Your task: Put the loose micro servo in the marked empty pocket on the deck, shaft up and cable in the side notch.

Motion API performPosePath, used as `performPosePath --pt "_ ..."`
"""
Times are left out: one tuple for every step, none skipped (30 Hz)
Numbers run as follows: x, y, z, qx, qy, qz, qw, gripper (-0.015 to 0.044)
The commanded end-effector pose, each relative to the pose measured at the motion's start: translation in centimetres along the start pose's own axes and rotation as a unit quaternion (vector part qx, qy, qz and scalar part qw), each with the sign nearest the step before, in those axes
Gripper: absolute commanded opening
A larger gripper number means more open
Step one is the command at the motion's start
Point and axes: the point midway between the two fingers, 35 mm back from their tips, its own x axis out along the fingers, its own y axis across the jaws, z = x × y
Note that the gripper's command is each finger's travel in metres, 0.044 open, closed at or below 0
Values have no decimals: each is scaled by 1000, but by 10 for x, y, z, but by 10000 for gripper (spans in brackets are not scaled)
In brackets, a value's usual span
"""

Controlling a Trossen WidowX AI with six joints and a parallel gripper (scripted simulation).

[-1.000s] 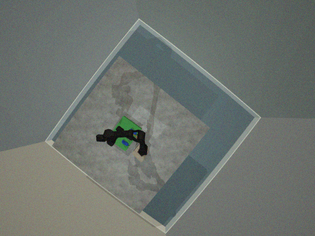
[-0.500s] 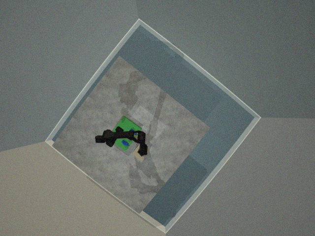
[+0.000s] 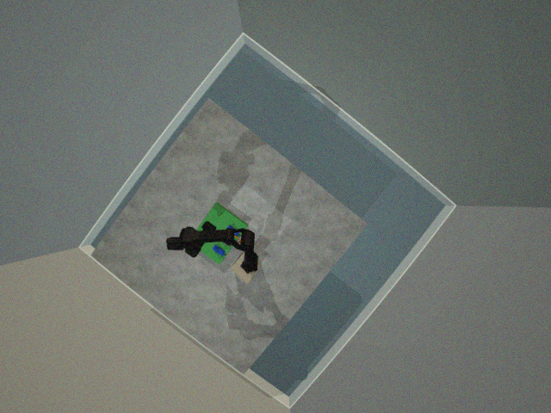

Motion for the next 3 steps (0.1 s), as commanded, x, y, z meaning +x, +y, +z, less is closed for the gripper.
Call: performPosePath --pt "0 1 -1 1 2 2 1000 440" --pt "0 1 -1 1 2 2 1000 440" --pt "0 1 -1 1 2 2 1000 440"
